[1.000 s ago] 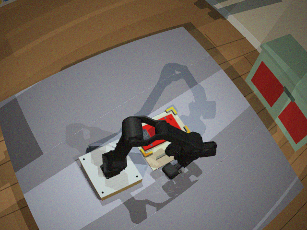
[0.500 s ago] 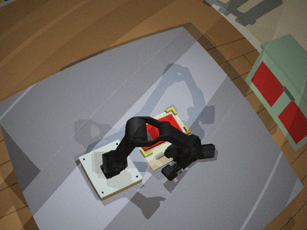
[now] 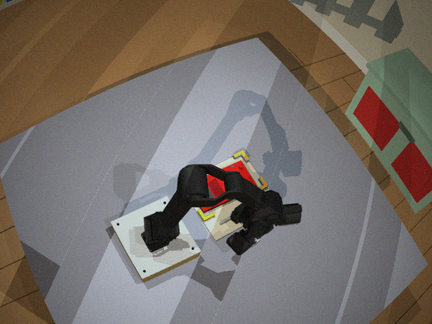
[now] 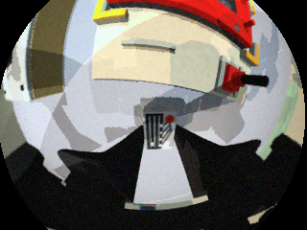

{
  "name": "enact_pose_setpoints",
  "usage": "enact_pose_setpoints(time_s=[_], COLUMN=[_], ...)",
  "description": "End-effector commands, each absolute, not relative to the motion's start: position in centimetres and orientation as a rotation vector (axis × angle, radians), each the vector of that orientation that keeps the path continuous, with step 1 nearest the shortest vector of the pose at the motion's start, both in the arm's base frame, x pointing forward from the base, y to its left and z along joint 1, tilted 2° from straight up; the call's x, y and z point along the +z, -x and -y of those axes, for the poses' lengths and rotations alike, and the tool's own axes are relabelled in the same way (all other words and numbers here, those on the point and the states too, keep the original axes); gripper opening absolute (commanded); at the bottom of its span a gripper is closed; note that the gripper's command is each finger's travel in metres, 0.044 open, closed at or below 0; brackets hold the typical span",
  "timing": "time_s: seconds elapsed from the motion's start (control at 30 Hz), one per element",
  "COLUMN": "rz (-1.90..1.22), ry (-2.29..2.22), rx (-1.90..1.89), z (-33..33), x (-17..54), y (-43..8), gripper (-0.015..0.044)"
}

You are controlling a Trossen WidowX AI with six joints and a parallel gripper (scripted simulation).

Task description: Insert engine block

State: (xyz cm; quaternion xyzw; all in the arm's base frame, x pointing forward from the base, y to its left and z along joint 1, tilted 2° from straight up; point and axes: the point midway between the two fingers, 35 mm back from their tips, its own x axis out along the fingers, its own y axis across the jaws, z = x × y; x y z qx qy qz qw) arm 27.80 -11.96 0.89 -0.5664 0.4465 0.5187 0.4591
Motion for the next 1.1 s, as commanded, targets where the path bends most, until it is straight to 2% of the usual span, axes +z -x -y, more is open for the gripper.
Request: enact_pose_setpoints(time_s=[0.0, 0.07, 0.2, 1.07], rz=[-1.105, -1.105, -1.105, -1.103], ry=[1.393, 1.393, 1.393, 1.394], rx=[1.276, 1.276, 1.276, 1.272], z=[12.0, 12.0, 12.0, 12.0], x=[0.8, 0.8, 1.3, 9.2], y=[-27.8, -27.8, -27.8, -27.9], gripper=[0.0118, 0.0105, 0.0, 0.0])
